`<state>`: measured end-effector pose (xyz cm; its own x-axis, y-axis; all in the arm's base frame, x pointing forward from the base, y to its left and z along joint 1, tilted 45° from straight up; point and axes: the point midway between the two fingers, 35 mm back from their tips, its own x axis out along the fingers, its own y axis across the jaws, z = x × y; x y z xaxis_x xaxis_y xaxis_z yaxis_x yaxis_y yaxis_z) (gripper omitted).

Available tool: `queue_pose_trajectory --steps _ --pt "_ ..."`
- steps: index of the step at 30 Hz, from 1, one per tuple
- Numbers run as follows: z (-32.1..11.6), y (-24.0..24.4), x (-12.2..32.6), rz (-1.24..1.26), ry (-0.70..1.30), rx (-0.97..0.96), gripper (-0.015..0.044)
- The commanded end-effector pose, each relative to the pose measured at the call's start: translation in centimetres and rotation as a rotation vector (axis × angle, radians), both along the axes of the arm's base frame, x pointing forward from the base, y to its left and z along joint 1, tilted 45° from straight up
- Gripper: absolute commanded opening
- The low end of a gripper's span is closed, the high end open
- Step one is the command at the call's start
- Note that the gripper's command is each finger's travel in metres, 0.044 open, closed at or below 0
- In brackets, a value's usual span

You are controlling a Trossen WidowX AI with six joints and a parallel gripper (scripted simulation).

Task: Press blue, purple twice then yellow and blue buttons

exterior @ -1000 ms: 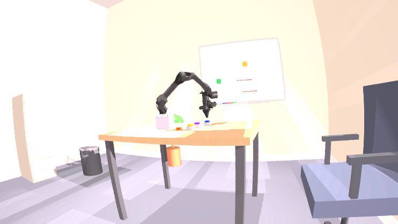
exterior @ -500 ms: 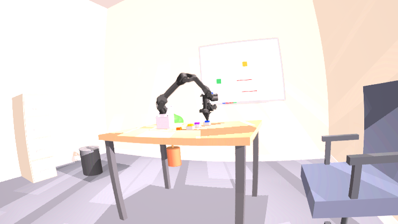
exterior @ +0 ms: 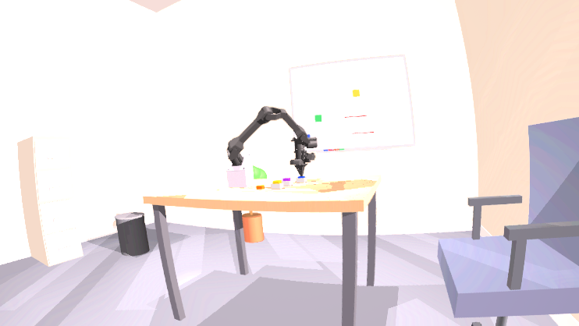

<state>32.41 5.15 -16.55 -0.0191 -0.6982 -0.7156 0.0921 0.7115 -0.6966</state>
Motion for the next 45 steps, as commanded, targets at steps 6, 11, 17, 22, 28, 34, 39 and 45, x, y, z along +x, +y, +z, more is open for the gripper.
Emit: queue_pose_trajectory --steps 6,11,17,22,28,34,39,45 --pt "0.0 -0.2 -0.2 0.005 0.009 -0.005 0.002" --pt "2.3 2.2 -0.1 0.005 0.009 -0.003 0.002" --pt "3.2 3.2 0.0 0.005 0.009 -0.002 0.002" --pt "6.7 6.6 0.0 0.005 0.01 -0.001 0.002" --pt "8.2 5.3 -0.1 0.005 0.011 0.0 0.002" --pt "13.9 -0.3 -2.2 0.006 0.013 -0.003 0.002" --pt "16.5 -3.5 -4.3 0.005 0.015 -0.009 0.002" --pt "16.3 -3.7 -4.3 0.005 0.015 -0.008 0.002"
